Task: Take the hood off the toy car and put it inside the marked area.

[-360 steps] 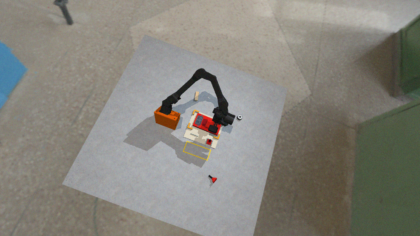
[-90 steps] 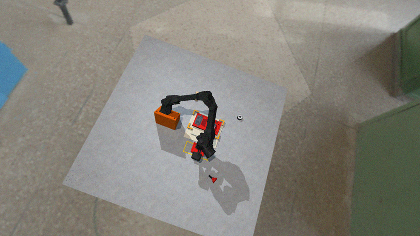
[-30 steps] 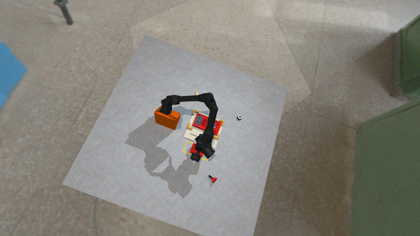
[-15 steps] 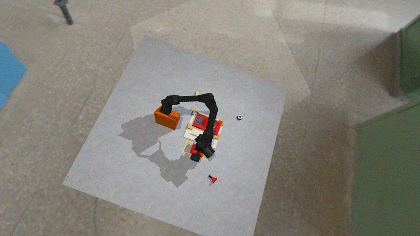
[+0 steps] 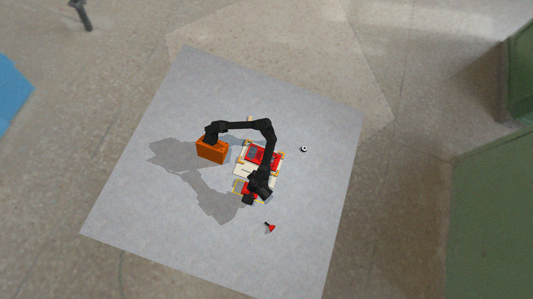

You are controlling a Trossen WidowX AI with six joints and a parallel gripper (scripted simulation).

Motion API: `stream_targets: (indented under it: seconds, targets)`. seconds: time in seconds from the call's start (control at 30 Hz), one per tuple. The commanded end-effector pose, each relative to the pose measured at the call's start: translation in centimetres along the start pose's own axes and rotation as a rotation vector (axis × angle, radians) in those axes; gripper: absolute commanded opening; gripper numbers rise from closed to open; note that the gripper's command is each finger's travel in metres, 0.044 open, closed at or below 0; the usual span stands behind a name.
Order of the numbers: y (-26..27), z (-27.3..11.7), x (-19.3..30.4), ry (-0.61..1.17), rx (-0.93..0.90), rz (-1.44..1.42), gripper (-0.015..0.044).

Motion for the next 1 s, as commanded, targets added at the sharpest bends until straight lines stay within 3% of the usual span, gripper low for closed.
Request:
stream_targets:
  seconds: [0.0,0.23,0.5,0.97]
  targets:
    - [0.0,0.0,0.0,0.0,0.0,-0.001,0.0263]
    - [0.0,-0.3,0.0,0.0,0.001,-0.001,0.044]
    - [-0.2,-7.1,-0.1,0.005,-0.004,-0.001,0.044]
    - [-0.2,-7.3,-0.1,0.005,-0.004,-0.001,0.044]
Point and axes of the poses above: the point midway between the two fingers, 35 mm back from their tips, its own z axis out along the fingers, its own y axis across the jaws, x = y × z, the point moved 8 cm from there along -z, back along the fingers, and after that the axes turned 13 degrees about -z, right-handed, at the moved point
